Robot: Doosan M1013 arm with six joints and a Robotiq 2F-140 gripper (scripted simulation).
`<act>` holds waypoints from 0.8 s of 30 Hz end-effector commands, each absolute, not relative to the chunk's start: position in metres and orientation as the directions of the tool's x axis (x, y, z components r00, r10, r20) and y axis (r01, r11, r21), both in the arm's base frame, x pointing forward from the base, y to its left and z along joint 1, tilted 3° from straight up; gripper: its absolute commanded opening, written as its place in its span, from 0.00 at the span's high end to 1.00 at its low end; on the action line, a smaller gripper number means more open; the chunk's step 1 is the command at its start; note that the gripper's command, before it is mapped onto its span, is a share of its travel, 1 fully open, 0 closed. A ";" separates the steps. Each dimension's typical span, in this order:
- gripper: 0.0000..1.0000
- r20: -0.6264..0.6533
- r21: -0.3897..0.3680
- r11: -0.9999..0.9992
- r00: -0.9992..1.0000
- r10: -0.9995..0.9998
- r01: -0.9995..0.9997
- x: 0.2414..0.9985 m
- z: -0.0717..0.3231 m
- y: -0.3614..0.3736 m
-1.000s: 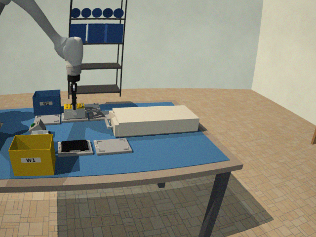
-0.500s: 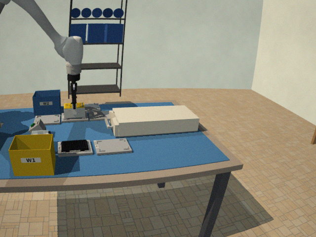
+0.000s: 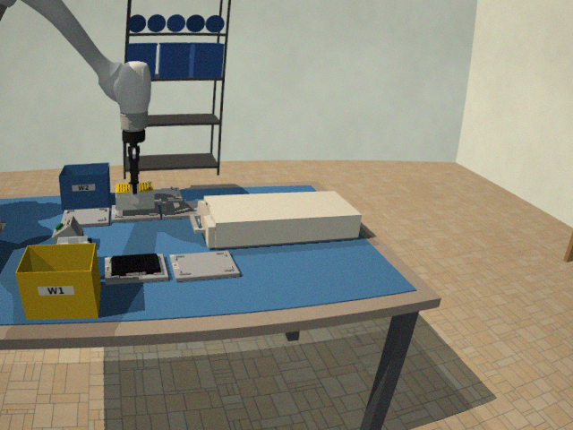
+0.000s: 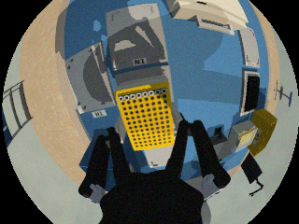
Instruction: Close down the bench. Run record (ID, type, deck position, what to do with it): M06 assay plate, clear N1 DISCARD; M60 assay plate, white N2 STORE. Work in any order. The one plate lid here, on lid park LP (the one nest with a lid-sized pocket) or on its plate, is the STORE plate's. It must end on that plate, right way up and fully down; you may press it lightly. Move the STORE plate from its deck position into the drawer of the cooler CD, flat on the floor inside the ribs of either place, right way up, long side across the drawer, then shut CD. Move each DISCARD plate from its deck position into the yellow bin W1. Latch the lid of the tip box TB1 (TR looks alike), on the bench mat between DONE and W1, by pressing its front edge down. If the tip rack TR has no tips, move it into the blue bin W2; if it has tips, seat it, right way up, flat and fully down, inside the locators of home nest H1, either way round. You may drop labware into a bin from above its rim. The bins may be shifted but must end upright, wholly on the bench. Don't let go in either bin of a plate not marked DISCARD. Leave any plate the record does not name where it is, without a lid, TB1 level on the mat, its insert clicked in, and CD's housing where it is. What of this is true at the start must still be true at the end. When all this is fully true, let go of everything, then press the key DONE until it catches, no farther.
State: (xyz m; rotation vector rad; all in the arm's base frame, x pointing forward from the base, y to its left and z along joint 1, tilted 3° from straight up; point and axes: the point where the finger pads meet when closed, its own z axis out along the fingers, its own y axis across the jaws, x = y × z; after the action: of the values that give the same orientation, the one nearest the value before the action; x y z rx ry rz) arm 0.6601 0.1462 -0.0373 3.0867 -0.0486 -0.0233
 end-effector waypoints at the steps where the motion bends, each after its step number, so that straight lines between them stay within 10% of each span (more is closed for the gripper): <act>1: 1.00 -0.014 0.054 -0.998 0.999 -0.032 -0.031 0.660 -0.034 0.146; 24: 1.00 -0.014 0.054 -0.998 0.999 -0.032 -0.031 0.661 -0.006 0.148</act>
State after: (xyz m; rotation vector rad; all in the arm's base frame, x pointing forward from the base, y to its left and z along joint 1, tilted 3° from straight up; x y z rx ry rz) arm 0.6605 0.1478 -0.0080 3.0867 -0.0486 -0.0233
